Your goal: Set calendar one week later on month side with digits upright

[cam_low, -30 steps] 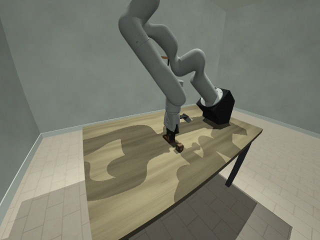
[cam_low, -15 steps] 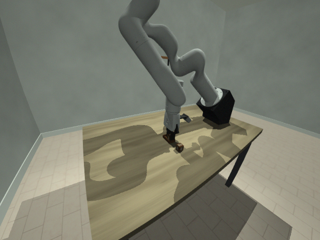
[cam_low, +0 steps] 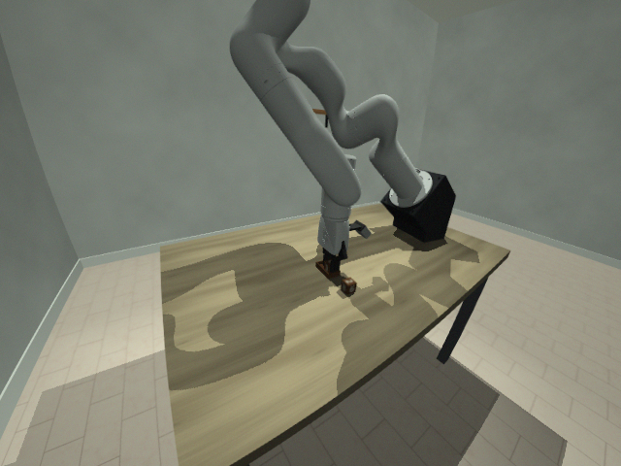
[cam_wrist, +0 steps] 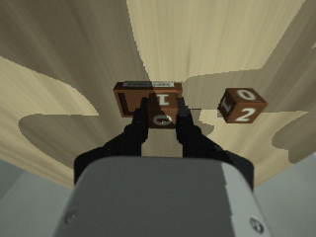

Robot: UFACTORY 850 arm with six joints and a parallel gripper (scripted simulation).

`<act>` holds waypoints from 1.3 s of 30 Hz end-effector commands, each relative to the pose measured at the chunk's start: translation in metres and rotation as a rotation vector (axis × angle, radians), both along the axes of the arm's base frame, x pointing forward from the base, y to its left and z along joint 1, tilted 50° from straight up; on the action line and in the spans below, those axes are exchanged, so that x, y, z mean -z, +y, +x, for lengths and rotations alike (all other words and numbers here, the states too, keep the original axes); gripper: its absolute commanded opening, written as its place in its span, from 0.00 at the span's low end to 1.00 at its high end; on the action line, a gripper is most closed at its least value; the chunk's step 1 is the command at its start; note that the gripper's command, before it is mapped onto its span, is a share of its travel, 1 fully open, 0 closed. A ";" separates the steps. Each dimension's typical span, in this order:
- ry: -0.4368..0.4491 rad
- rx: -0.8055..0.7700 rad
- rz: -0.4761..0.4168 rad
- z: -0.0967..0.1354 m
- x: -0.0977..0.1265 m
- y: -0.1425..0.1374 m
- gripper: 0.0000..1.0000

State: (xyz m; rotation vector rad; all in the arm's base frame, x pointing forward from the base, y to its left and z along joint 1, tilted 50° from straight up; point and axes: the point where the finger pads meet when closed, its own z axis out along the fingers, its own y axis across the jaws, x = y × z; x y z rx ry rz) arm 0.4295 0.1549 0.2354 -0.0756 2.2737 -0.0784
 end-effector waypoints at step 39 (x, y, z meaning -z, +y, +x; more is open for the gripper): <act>0.000 0.000 0.000 0.000 0.000 0.000 0.49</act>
